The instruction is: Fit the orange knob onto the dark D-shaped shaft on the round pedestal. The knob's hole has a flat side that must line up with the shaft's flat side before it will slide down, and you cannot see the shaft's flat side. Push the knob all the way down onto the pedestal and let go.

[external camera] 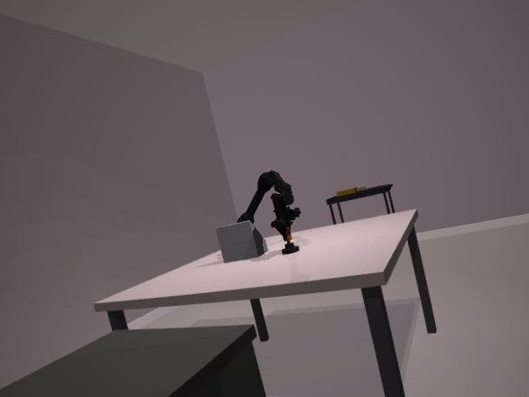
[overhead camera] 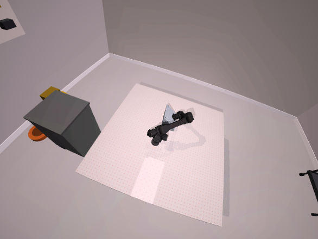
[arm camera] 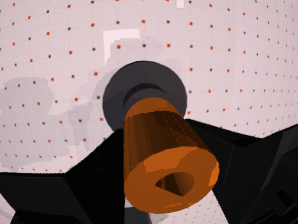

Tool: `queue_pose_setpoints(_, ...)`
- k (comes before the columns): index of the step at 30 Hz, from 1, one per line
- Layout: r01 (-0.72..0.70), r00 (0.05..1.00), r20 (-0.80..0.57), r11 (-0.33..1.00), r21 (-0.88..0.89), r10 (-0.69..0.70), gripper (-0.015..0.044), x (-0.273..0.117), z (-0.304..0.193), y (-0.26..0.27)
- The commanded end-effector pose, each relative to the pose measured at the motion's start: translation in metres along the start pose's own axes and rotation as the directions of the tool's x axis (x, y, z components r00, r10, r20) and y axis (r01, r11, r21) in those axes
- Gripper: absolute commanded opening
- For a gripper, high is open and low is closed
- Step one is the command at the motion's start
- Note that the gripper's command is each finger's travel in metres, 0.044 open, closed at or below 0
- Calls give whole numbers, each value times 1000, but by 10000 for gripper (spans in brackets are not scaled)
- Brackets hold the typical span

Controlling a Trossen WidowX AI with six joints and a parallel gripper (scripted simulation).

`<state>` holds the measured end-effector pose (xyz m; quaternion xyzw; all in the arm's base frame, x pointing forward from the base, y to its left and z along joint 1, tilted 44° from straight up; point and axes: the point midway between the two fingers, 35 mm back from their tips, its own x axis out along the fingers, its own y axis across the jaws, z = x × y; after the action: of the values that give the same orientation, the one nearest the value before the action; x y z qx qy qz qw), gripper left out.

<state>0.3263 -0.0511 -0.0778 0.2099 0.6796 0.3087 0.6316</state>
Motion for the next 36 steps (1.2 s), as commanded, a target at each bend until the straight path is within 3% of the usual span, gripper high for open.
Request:
queue_pose_setpoints(1,0,1000,4,1000,-31,0,0,-3,1,-1)
queue_pose_setpoints(8,0,1000,4,995,-102,0,0,-6,3,-1)
queue_pose_setpoints(36,0,1000,4,995,-102,0,0,-3,1,-1)
